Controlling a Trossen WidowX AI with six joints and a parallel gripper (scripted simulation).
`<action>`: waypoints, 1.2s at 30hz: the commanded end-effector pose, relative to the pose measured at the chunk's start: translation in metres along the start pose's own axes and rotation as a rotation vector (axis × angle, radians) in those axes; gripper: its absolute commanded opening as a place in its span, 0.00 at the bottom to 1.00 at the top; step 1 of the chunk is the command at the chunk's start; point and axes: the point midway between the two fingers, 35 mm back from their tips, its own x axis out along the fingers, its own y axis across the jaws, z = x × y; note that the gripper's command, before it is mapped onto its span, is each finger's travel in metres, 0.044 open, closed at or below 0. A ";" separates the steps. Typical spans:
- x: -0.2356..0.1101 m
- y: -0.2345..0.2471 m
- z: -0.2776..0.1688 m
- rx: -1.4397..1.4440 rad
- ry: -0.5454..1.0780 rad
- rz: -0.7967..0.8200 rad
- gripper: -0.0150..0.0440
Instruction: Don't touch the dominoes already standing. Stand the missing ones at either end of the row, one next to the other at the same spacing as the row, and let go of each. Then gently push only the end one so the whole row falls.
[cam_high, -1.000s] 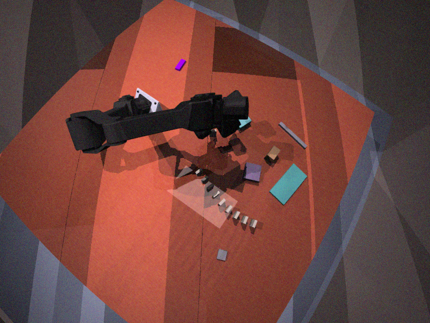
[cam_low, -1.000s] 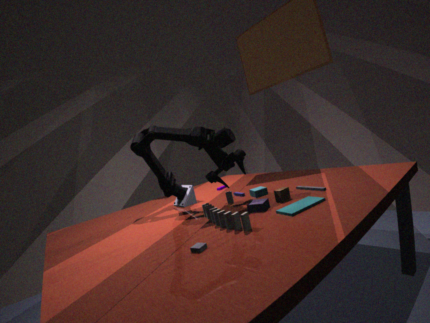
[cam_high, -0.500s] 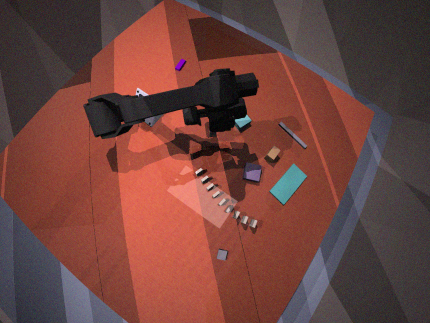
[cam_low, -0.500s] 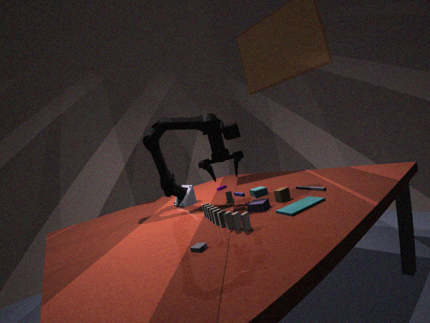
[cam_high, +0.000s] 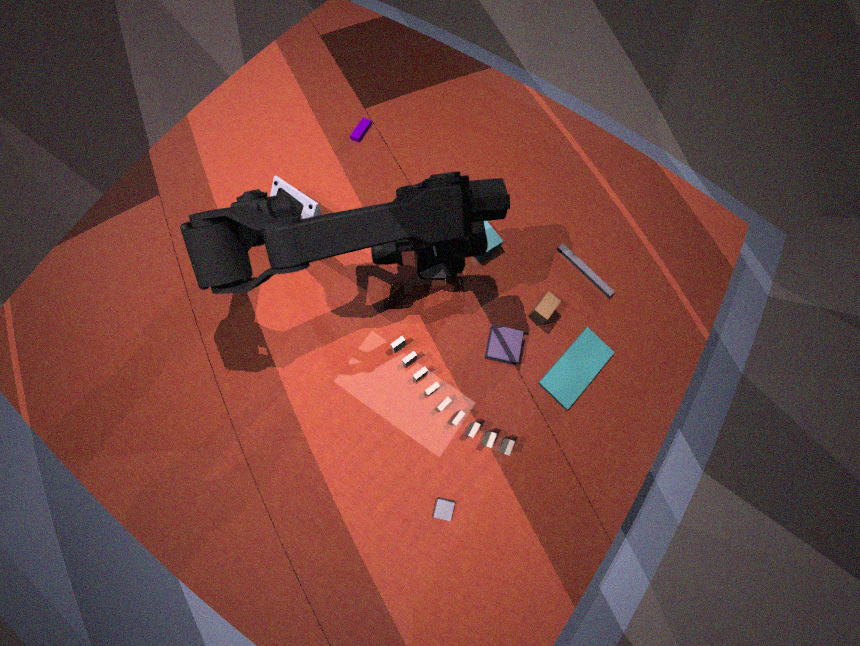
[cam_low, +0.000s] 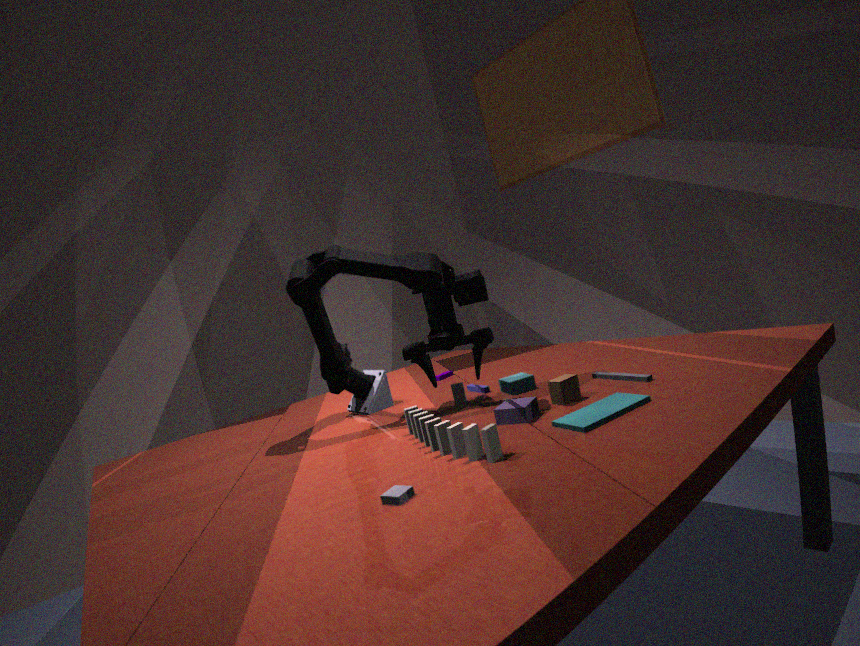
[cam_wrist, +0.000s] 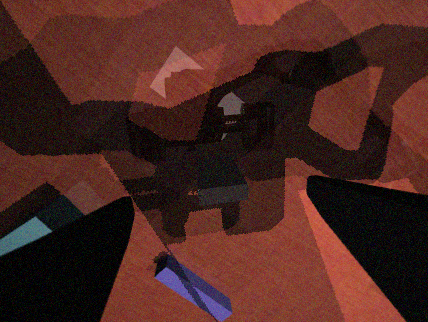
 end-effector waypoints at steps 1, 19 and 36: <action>0.011 -0.001 -0.001 -0.008 -0.009 -0.001 1.00; 0.026 -0.001 -0.001 -0.008 -0.010 -0.001 0.73; 0.024 -0.001 -0.001 -0.008 -0.010 -0.001 0.44</action>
